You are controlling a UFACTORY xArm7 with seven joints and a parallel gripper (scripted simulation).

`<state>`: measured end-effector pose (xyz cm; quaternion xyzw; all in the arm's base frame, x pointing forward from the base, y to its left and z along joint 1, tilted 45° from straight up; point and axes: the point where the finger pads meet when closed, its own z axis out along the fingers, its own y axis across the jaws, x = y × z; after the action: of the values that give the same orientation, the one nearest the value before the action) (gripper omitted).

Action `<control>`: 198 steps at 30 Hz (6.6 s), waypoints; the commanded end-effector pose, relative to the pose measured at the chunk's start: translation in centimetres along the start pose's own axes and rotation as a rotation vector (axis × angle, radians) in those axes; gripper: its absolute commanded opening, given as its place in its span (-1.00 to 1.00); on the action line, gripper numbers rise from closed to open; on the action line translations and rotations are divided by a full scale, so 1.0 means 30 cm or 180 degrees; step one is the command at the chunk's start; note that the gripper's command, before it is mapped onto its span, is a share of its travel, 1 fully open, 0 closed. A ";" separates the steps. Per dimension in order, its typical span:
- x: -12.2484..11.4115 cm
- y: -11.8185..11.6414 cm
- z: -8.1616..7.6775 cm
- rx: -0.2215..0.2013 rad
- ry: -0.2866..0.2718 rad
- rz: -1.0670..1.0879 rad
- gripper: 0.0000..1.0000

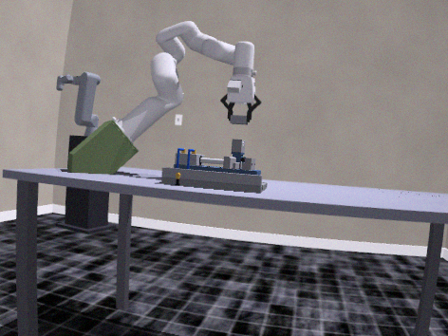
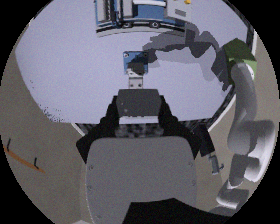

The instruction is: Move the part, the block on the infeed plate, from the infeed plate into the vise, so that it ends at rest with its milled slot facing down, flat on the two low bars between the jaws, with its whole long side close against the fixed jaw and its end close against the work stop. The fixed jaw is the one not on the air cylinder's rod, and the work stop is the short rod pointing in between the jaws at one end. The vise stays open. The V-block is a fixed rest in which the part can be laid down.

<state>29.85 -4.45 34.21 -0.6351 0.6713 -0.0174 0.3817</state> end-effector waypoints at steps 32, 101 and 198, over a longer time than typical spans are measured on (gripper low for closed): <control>0.006 -0.007 -0.011 0.0019 0.0041 0.0121 -1.00; 0.117 -0.055 -0.103 0.0297 0.0705 0.2700 -1.00; 0.539 -0.125 -0.005 0.1494 0.0970 1.0578 -1.00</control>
<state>34.34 -18.84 28.38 -0.7659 -0.6030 -0.2229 -0.0105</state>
